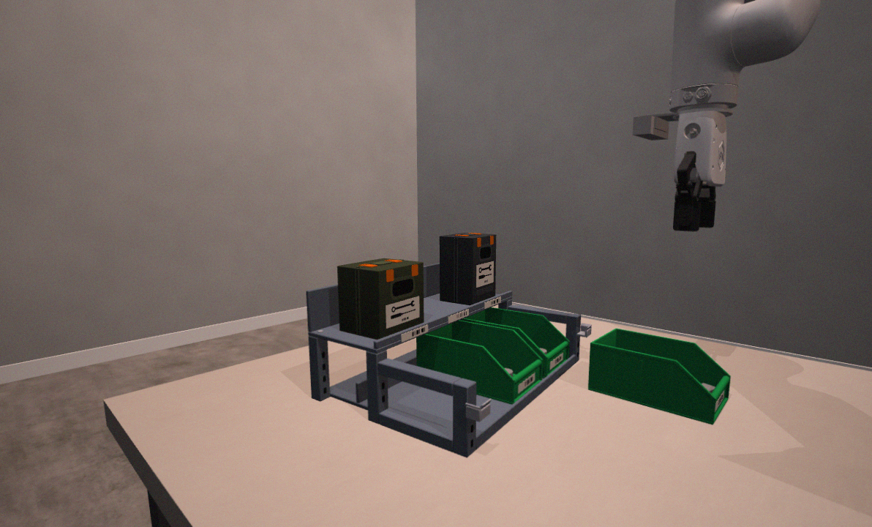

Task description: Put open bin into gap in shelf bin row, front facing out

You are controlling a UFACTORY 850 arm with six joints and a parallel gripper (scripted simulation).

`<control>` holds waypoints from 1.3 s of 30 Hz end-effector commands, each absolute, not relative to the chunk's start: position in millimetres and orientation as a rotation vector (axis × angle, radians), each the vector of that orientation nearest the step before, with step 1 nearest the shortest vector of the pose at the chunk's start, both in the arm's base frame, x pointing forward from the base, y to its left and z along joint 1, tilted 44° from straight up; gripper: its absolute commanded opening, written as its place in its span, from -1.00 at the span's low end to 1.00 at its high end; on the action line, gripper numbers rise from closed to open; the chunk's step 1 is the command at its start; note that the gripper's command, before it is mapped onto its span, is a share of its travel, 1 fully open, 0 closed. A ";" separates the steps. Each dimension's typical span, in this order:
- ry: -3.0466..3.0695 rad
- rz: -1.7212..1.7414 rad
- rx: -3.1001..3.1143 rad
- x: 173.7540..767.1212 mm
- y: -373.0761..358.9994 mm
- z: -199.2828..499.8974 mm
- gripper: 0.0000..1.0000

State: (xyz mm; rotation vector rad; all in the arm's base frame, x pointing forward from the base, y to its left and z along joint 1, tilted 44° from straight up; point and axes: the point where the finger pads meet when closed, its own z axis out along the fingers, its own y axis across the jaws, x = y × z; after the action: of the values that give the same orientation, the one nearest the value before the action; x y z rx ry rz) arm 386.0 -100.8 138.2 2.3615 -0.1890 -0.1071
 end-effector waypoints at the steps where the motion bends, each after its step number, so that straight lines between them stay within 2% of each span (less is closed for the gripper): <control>1: -0.189 -0.105 2.362 386.6 -100.4 138.5 1.00; 7: -0.189 -0.105 2.362 379.4 -138.3 99.3 1.00; 19: -0.189 -0.105 2.362 379.4 -138.3 99.3 1.00; 24: -0.189 -0.105 2.362 373.5 -168.7 67.8 1.00; 39: -0.189 -0.105 2.362 374.2 -164.6 72.1 1.00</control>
State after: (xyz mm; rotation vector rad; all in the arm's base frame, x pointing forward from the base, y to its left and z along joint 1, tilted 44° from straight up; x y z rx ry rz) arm 373.0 -167.7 68.9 2.3616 -0.1891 -0.1072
